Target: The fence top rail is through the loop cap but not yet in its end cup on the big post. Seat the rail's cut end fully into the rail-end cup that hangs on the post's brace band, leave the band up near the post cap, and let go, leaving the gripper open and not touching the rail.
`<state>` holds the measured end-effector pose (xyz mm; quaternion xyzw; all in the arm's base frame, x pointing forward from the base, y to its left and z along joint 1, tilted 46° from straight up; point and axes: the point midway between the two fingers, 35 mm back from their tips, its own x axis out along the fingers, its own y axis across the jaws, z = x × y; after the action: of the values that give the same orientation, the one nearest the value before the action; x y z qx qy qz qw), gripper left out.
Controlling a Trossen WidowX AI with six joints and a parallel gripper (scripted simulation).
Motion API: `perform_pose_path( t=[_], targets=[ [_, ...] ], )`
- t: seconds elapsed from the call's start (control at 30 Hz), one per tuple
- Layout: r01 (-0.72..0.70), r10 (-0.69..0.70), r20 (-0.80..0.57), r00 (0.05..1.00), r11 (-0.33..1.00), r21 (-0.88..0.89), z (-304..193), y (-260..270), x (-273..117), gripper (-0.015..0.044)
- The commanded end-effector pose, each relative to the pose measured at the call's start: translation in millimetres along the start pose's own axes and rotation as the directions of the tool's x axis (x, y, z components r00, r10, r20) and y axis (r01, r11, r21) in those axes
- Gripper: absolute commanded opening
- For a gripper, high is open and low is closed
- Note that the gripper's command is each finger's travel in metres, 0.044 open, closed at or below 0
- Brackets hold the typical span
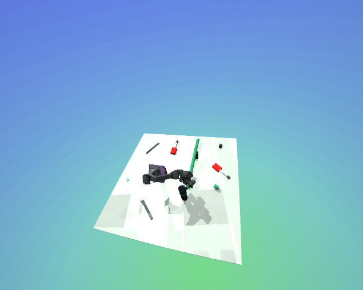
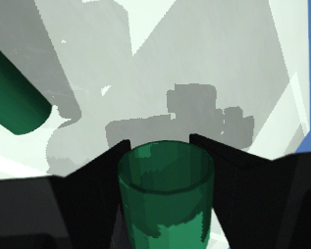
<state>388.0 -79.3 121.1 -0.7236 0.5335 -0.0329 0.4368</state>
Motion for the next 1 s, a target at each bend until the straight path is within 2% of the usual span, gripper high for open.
perform_pose_path(
  t=[0.0, 0.97],
  targets=[
    [0.001, 0.000, 0.020, 1.000, 0.999, -0.034, 0.1, 2.9, -1.6, 0.0000],
    [0.018, 0.018, 0.143, 0.990, 0.968, -0.249, -3.5, 22.7, -12.8, 0.0000]
  ],
)
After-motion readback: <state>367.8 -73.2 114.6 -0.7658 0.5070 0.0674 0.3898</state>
